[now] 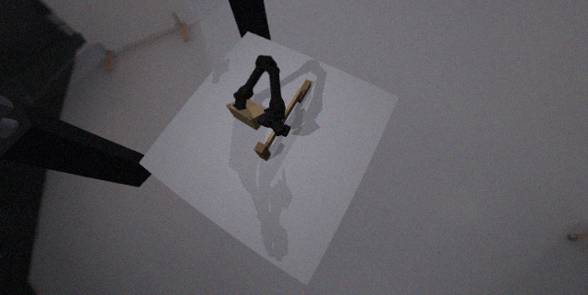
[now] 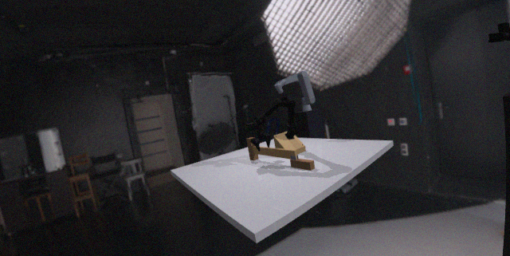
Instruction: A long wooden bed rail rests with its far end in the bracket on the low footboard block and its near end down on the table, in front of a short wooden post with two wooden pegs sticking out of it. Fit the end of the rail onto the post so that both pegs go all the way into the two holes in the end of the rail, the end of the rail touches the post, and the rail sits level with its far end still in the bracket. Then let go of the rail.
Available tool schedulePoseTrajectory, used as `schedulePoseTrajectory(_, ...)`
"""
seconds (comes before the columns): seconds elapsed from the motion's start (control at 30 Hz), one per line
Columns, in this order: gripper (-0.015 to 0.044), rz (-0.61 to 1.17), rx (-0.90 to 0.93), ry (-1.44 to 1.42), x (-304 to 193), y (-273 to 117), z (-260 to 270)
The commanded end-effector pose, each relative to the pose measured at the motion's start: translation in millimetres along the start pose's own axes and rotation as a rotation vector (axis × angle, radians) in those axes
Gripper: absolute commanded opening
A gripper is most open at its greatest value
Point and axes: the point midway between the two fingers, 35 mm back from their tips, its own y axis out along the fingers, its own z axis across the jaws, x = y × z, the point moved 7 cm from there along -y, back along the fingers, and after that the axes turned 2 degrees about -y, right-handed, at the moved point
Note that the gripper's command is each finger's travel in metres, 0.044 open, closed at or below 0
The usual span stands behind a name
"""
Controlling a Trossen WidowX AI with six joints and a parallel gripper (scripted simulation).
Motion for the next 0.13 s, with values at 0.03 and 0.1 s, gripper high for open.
schedulePoseTrajectory(0.03, 0.044, -0.001, 0.002, 0.007, 0.5, -0.2, 0.3)
schedulePoseTrajectory(0.1, 0.044, -0.001, 0.002, 0.007, 0.5, -0.2, 0.3)
